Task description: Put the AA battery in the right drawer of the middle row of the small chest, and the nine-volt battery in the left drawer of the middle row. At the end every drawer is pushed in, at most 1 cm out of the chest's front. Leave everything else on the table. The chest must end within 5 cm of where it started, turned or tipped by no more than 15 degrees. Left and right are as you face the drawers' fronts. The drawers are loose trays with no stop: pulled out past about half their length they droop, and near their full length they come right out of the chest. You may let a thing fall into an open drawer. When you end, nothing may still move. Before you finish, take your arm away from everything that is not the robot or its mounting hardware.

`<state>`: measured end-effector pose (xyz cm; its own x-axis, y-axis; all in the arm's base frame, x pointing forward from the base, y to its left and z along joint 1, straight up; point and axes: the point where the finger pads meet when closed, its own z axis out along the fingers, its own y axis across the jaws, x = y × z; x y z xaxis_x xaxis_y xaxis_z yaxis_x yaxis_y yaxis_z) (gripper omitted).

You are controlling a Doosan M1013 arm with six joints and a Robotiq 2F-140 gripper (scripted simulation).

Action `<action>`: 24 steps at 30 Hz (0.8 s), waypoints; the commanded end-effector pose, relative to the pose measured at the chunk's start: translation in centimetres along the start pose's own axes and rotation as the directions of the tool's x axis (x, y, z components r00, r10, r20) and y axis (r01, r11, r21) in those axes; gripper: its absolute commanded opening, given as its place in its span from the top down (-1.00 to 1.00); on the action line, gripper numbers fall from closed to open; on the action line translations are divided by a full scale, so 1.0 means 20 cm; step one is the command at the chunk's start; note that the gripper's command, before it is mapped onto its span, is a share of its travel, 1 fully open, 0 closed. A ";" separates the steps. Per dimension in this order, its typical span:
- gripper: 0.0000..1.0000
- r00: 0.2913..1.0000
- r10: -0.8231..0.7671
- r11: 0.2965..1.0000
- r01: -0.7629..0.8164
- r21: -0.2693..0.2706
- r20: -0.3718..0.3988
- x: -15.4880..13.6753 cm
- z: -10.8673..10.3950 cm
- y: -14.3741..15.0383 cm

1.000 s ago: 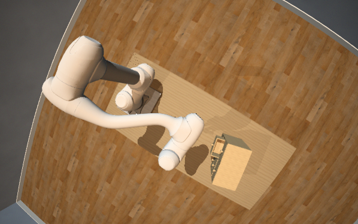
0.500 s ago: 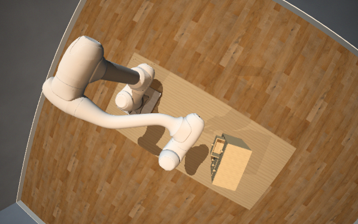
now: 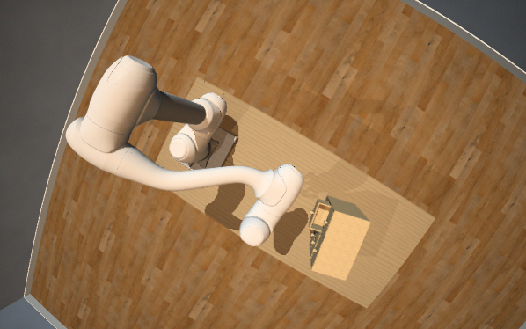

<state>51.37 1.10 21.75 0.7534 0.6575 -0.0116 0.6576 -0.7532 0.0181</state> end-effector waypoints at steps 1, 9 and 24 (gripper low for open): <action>0.60 0.961 -0.275 0.961 0.275 0.006 -0.008 0.03 0.14 0.01; 0.60 0.760 -0.650 0.760 0.650 -0.002 0.006 0.08 0.43 0.01; 0.60 0.093 -0.995 0.093 0.996 0.007 0.026 0.11 0.67 0.00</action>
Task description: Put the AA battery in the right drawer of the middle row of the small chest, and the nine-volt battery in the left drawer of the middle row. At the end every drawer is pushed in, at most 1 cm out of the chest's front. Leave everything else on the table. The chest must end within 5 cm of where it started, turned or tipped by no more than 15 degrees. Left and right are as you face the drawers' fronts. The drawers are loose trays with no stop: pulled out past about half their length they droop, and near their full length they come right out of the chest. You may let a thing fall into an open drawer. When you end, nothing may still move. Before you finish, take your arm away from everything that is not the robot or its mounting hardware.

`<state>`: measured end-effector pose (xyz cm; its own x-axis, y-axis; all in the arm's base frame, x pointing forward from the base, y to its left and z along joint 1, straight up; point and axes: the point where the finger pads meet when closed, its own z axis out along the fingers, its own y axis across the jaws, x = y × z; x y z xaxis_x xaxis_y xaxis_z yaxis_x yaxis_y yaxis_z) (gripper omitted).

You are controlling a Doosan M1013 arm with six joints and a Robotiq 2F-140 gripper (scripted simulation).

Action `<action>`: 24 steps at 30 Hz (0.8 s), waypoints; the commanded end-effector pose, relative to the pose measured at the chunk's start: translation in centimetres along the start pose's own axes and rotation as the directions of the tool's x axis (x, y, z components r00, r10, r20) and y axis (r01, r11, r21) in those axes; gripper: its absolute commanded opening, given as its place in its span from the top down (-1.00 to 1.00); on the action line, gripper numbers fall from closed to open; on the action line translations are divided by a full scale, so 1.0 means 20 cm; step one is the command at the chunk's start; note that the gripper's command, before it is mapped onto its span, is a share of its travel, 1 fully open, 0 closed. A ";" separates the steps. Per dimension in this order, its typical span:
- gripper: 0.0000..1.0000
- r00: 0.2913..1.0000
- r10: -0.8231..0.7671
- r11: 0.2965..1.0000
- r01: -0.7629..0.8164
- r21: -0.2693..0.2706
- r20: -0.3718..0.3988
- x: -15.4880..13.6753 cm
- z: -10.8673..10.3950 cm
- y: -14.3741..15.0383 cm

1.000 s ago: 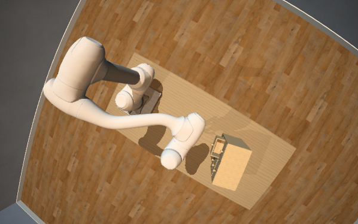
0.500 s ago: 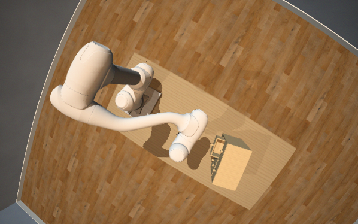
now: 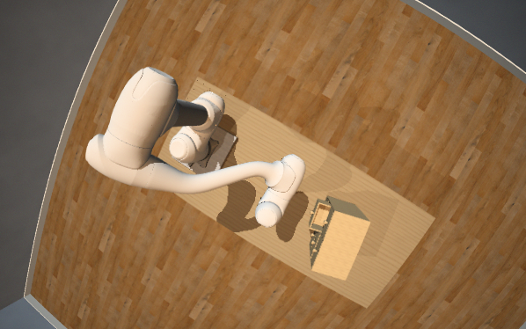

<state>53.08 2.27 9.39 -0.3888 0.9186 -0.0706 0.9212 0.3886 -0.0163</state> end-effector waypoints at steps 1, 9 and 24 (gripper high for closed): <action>0.60 0.961 -0.275 0.962 0.274 -0.017 -0.019 0.01 0.06 0.00; 0.49 0.785 -0.619 0.785 0.618 -0.042 -0.030 0.01 0.06 0.00; 0.49 0.742 -0.669 0.743 0.667 -0.053 -0.038 0.01 0.06 0.00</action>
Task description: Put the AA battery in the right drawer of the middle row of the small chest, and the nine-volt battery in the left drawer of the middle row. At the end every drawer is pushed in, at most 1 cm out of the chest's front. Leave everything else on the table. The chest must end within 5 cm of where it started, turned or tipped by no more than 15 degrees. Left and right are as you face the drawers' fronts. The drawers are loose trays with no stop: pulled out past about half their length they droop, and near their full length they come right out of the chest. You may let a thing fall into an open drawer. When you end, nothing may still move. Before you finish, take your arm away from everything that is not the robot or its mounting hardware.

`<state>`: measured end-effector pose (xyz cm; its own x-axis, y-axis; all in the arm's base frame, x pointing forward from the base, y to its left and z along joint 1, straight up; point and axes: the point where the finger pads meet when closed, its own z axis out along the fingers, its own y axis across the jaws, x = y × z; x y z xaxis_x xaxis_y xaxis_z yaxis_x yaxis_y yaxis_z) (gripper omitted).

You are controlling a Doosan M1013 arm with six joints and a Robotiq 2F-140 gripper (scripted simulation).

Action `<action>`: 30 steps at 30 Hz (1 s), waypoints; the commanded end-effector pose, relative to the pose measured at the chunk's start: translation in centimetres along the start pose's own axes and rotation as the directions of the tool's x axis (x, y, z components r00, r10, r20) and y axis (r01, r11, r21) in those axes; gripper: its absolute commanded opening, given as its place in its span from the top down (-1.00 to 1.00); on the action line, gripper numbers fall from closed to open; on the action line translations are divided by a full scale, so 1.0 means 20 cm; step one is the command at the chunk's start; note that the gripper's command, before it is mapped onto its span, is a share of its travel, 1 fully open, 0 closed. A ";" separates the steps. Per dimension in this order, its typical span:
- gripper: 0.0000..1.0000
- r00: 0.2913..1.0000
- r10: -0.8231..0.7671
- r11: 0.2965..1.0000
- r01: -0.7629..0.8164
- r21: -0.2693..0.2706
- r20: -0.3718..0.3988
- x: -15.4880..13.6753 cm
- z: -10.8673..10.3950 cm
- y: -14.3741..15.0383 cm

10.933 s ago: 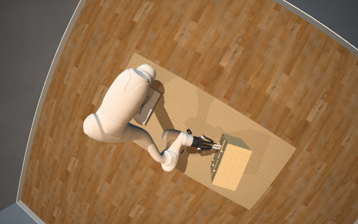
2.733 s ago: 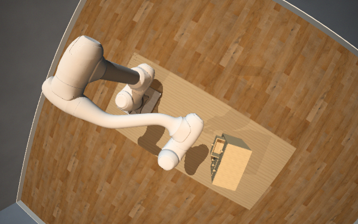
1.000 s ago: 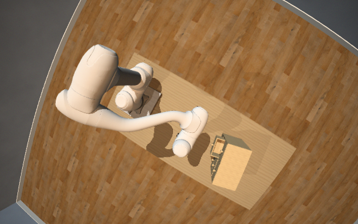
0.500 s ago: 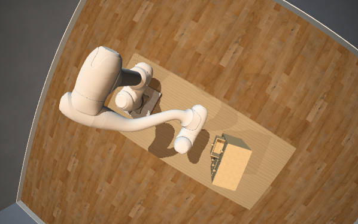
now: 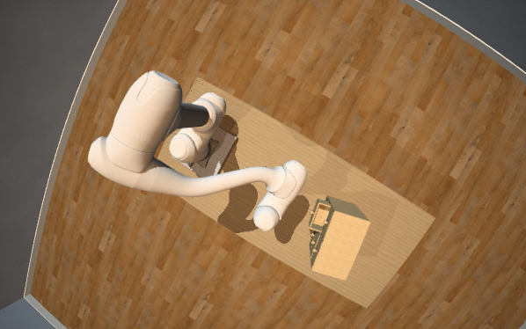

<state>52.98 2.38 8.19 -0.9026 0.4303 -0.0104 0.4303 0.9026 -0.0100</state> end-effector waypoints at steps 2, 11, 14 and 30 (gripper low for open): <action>0.49 1.000 -0.006 1.000 0.006 -0.004 -0.006 0.00 0.00 0.00; 0.49 1.000 -0.018 1.000 0.018 -0.004 -0.007 0.00 0.03 0.00; 0.49 1.000 -0.018 1.000 0.018 -0.004 -0.007 0.00 0.05 0.00; 0.49 1.000 -0.018 1.000 0.018 -0.004 -0.007 -0.01 0.23 0.00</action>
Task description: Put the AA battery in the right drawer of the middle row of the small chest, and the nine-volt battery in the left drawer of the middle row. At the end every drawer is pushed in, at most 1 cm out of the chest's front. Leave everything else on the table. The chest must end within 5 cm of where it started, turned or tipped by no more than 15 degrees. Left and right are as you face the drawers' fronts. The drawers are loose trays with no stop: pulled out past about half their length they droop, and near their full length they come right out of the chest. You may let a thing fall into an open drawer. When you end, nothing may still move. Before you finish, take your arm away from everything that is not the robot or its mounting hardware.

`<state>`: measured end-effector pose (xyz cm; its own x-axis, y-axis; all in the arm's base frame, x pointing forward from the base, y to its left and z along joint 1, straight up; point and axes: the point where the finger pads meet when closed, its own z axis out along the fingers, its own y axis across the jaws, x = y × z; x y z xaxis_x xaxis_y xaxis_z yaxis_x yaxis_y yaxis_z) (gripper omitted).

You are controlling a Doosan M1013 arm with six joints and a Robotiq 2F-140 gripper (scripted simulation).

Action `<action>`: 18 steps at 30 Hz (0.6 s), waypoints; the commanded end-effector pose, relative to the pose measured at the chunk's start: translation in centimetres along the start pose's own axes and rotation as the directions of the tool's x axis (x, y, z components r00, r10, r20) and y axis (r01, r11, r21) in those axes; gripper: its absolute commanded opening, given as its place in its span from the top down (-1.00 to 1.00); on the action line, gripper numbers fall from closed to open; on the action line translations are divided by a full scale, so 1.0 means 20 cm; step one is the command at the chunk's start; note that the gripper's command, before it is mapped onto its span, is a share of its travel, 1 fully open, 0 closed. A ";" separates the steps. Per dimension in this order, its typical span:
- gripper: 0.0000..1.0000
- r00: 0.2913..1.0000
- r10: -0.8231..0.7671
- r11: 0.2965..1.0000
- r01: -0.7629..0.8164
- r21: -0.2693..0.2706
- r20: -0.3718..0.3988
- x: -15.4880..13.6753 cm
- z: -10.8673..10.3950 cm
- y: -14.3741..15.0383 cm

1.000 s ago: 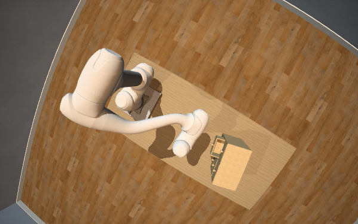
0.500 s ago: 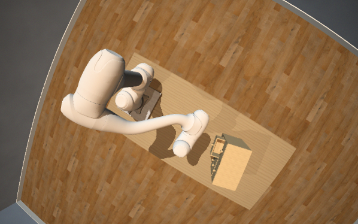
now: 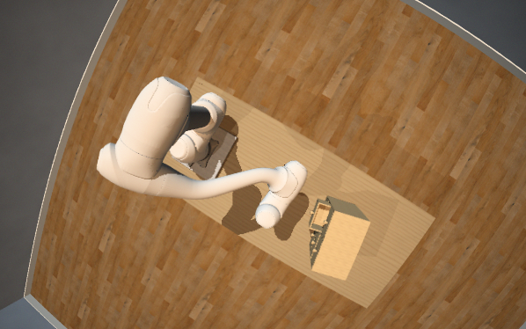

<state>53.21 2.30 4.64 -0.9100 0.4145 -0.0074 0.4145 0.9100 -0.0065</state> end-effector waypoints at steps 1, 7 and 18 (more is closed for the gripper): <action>0.49 1.000 -0.001 1.000 0.001 -0.001 -0.004 0.01 0.06 0.00; 0.49 1.000 -0.001 1.000 0.001 -0.001 -0.004 0.00 0.08 0.00; 0.49 1.000 -0.001 1.000 0.001 -0.001 -0.004 0.00 0.09 0.00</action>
<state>53.25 2.27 3.13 -0.9100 0.4145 -0.0074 0.4145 0.9100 -0.0062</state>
